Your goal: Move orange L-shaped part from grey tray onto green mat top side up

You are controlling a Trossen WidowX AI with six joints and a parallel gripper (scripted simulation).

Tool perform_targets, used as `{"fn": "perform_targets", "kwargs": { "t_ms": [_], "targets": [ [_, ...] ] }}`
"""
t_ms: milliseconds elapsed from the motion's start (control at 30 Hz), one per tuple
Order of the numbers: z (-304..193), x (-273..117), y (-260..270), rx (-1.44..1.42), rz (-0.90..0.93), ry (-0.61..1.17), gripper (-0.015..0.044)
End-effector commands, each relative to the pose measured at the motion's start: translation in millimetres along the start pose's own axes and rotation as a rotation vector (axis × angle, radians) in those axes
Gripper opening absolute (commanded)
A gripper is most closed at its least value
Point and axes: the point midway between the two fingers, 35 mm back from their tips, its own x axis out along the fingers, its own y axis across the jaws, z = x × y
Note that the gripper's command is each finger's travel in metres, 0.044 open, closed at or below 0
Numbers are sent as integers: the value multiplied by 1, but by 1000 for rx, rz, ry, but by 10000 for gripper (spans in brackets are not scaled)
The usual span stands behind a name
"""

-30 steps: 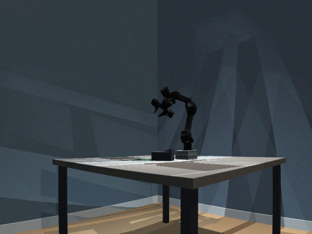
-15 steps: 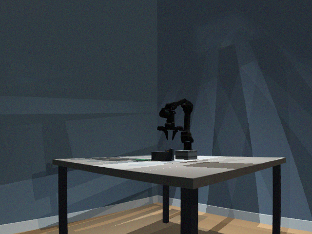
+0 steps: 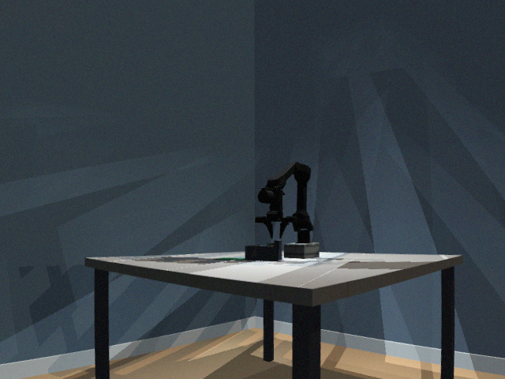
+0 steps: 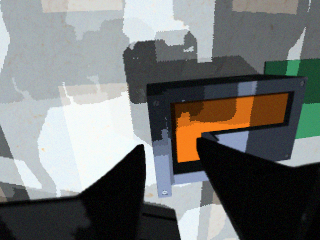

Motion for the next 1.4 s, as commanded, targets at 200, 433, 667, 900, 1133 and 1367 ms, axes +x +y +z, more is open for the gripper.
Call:
{"fn": "perform_targets", "kwargs": {
  "t_ms": [200,433,667,900,1133,1367],
  "targets": [
    [-5,27,3,5,10,11,180],
    [-5,31,3,5,10,11,180],
    [-5,42,3,5,10,11,180],
    [-5,53,3,5,10,11,180],
    [-6,63,3,5,10,11,180],
    [-6,63,3,5,10,11,180]
  ]
}}
